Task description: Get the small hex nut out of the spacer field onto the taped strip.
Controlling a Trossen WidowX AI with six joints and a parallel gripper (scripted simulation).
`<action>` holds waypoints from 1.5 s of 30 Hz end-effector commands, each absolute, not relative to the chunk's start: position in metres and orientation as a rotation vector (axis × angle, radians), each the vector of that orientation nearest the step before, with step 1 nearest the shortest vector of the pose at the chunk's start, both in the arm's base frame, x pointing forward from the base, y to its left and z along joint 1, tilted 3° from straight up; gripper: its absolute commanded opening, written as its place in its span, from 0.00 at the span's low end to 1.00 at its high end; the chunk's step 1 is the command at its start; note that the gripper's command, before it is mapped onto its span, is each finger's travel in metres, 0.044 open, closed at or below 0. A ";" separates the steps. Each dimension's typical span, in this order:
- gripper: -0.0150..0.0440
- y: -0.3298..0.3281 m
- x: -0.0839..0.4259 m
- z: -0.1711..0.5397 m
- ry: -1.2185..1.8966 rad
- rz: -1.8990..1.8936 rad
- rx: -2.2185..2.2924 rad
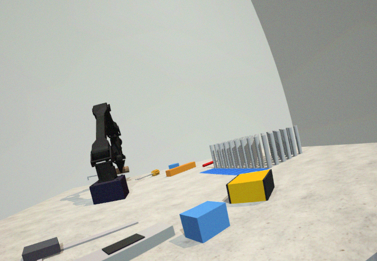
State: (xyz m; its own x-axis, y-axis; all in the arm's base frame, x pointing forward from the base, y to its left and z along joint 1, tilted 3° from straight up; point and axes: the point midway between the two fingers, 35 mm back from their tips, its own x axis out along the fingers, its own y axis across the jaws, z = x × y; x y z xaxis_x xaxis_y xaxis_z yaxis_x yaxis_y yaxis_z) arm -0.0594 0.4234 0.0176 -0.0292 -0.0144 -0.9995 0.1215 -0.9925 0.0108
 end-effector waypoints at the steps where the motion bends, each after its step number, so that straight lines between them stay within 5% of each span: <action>1: 0.25 0.424 -0.060 0.018 0.279 -2.105 2.034; 14: 0.25 0.423 -0.060 0.017 0.663 -1.847 1.780; 45: 0.25 0.424 -0.061 -0.020 0.668 -1.845 1.782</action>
State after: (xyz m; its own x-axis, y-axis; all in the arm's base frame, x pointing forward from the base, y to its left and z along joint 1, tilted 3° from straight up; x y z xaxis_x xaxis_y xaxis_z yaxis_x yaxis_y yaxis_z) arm -0.0605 0.4256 -0.0126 -0.0307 -0.0050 -0.9995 0.6472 -0.7621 -0.0160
